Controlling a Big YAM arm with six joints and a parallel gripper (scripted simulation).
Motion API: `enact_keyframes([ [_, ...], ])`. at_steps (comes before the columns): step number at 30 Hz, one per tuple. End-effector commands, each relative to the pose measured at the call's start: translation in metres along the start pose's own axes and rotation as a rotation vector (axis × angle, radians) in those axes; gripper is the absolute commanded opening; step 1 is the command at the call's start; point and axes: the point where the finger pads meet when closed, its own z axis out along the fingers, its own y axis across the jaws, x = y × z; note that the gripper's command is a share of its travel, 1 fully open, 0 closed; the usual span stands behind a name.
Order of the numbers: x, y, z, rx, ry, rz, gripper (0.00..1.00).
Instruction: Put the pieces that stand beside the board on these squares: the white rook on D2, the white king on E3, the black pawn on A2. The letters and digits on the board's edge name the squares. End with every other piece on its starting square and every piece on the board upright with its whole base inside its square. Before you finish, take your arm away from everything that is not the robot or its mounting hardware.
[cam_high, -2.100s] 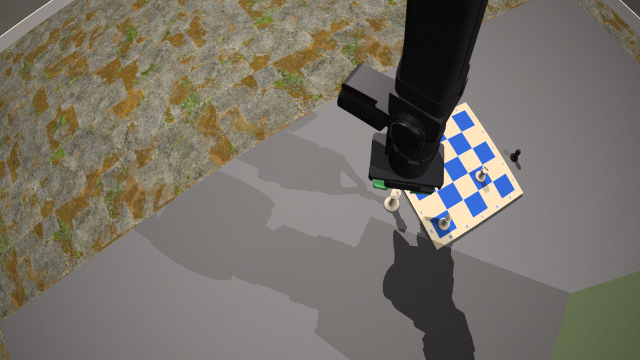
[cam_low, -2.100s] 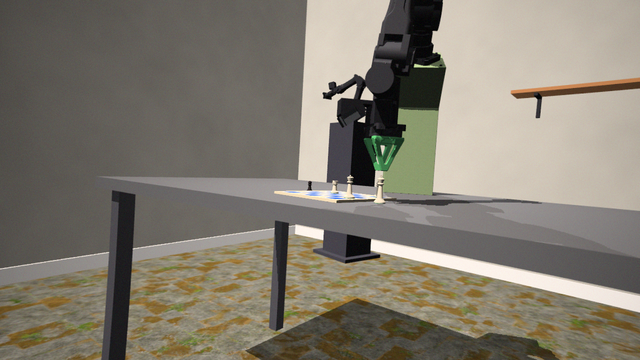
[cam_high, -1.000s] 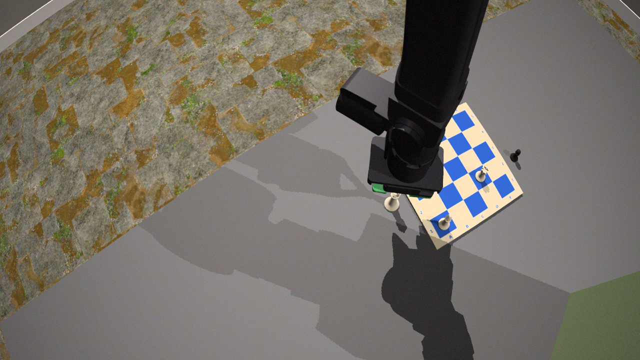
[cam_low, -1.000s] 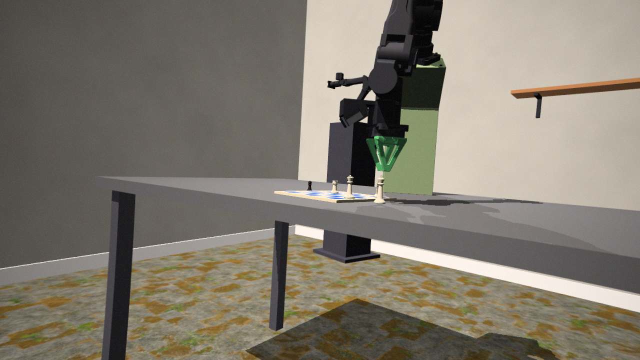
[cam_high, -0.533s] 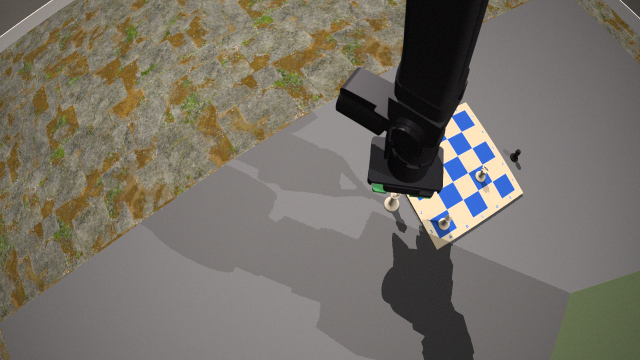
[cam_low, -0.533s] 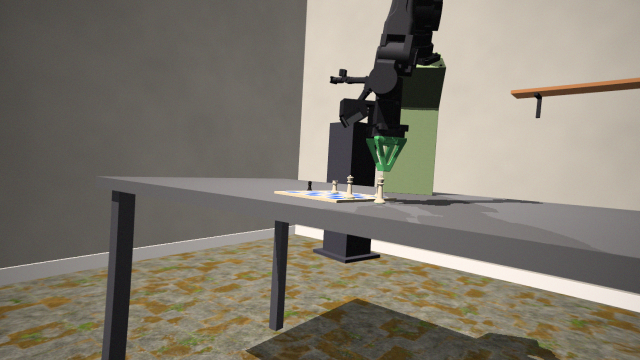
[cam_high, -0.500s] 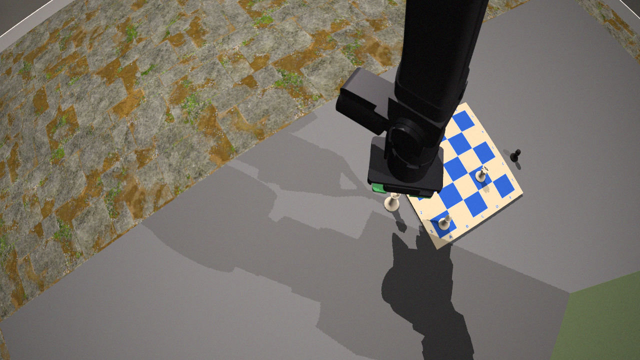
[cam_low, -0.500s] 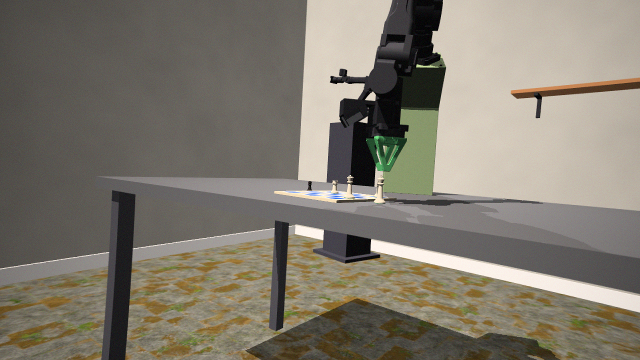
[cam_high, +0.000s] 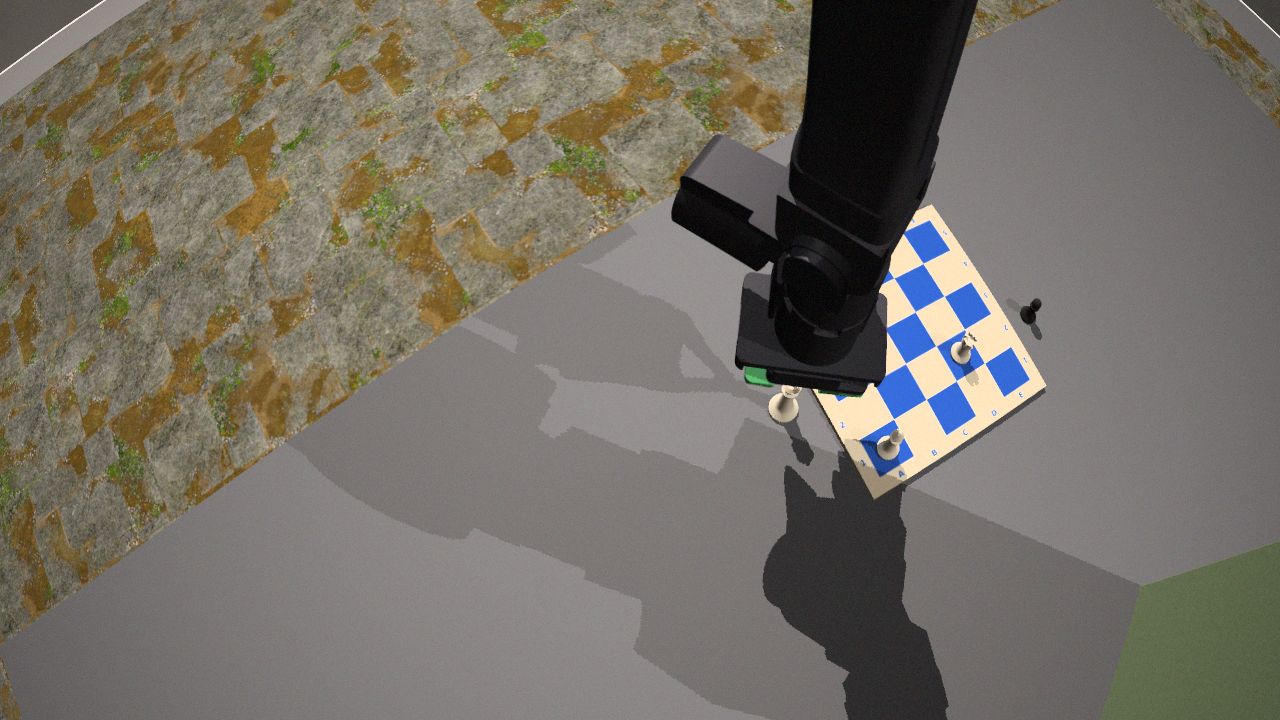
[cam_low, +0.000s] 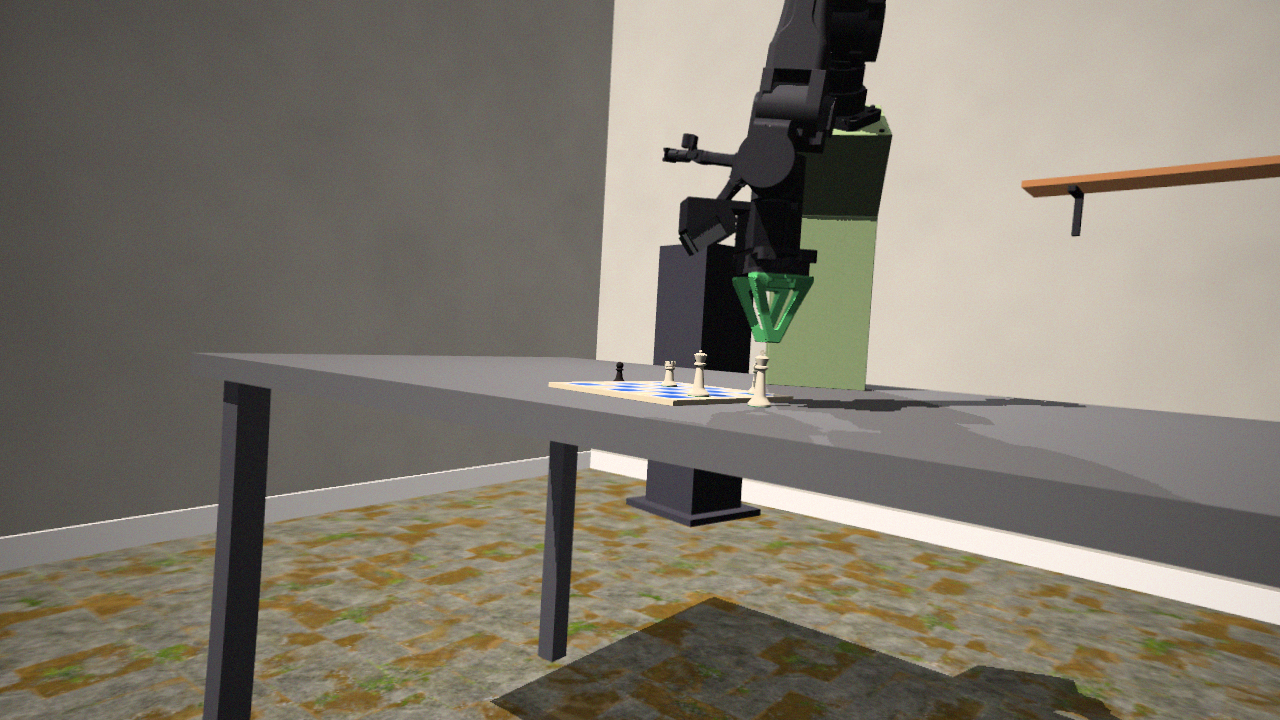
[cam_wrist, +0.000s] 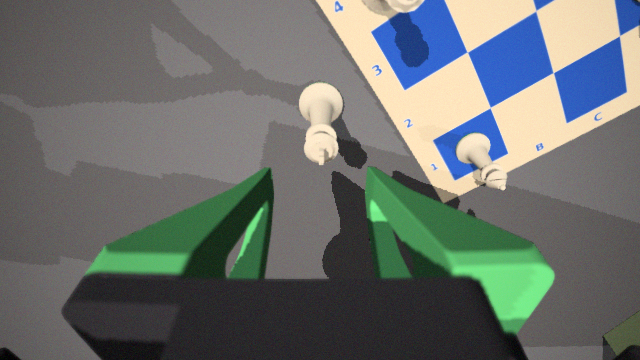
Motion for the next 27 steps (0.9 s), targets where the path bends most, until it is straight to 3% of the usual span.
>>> enact_keyframes([
  [1, 0.0001, -0.0012, 0.0011, -0.001, -0.005, 0.015, 0.40],
  [27, -0.0014, -0.0042, 0.0012, 0.001, -0.005, 0.019, 0.40],
])
